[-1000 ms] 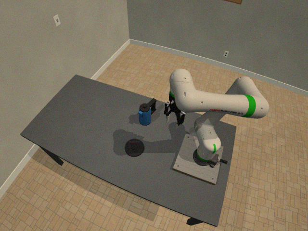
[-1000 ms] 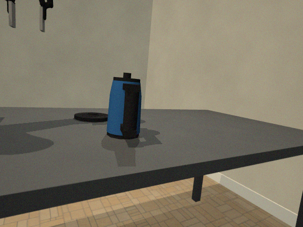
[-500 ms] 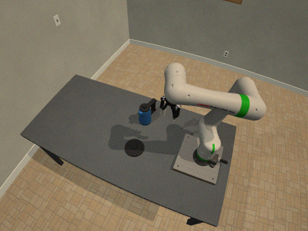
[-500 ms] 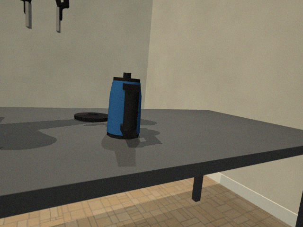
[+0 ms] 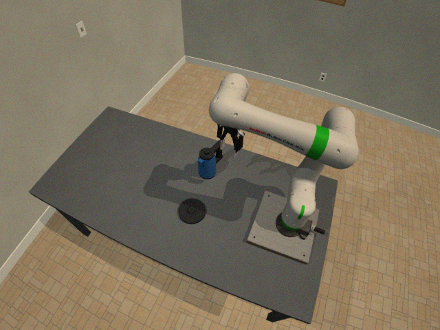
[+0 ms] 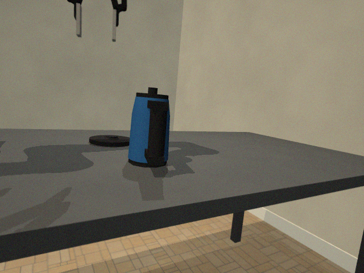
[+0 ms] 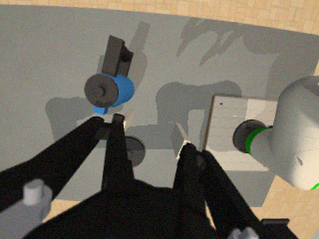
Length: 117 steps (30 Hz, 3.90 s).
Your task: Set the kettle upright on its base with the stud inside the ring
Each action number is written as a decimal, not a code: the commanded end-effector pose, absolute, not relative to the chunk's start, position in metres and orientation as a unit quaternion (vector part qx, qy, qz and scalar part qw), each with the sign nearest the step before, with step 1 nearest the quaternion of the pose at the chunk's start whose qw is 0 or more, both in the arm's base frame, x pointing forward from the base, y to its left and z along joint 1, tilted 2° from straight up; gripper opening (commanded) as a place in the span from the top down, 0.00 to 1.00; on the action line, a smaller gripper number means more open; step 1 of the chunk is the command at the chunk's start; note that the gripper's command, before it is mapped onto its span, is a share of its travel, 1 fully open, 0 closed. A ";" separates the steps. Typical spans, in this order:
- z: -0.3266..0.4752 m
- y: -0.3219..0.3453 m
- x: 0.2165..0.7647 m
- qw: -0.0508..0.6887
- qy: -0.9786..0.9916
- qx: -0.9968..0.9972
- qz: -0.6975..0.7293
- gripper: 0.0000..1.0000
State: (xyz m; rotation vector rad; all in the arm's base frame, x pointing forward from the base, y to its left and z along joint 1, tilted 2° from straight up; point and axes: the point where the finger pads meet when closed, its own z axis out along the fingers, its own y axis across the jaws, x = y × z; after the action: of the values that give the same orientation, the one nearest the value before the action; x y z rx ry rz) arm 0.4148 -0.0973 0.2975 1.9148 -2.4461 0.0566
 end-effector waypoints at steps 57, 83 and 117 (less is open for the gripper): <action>0.285 -0.190 0.537 0.018 -0.786 0.618 0.010 0.53; 0.265 -0.191 0.536 0.018 -0.786 0.618 0.010 0.53; 0.175 -0.194 0.535 0.018 -0.786 0.618 0.010 0.53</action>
State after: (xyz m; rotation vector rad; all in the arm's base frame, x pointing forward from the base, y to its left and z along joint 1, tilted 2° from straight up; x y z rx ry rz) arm 0.5348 -0.1939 0.1749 1.9191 -2.4416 0.0310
